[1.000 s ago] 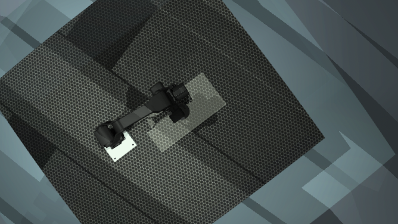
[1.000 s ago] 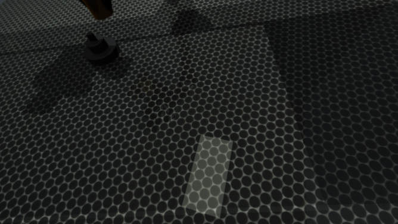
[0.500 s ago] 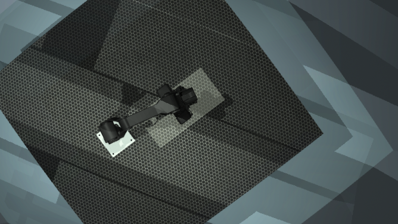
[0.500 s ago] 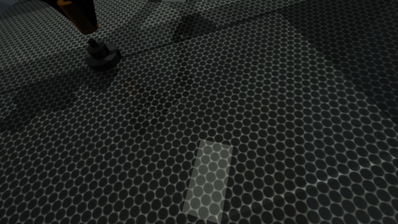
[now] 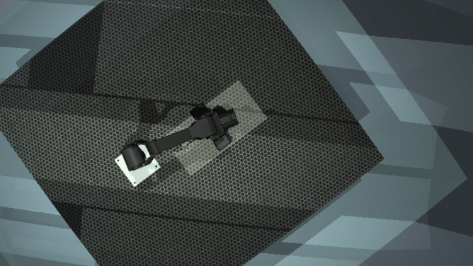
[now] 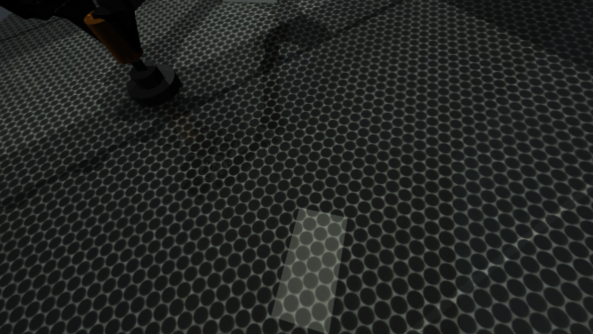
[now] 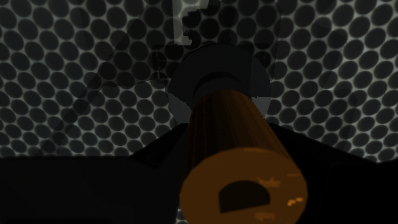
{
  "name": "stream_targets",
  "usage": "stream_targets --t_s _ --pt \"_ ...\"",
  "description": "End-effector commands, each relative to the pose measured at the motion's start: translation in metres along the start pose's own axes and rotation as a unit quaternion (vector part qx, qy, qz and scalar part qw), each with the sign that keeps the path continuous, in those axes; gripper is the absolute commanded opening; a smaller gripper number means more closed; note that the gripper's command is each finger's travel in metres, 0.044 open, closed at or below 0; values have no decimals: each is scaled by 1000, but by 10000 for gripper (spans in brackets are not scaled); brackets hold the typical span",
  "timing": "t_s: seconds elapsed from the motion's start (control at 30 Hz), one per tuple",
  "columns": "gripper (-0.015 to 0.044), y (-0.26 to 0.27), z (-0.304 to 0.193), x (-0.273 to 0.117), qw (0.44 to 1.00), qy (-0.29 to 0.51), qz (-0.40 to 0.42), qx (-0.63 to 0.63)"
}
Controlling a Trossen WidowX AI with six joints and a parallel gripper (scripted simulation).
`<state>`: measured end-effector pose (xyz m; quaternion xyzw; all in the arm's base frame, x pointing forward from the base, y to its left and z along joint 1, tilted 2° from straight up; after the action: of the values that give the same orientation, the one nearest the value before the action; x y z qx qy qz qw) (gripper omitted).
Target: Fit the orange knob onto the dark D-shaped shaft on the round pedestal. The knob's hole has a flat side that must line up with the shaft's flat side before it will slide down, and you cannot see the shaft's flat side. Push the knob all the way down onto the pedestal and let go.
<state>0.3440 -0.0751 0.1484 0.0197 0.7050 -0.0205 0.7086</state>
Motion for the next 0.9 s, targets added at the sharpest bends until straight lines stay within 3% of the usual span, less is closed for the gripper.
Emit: stream_targets --t_s 0.0,0.87 --pt "0 -1 -1 11 1000 3 -2 -3" --pt "0 -2 0 10 1000 3 -2 0"
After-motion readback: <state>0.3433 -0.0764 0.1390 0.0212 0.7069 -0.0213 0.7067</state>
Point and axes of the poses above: the point midway between the two fingers, 35 mm back from their tips, its own x axis out along the fingers, its own y axis across the jaws, z = x × y, the point moved 6 cm from there along -x, back along the fingers, and after that the axes turned 6 degrees about x, right-handed, at the moved point
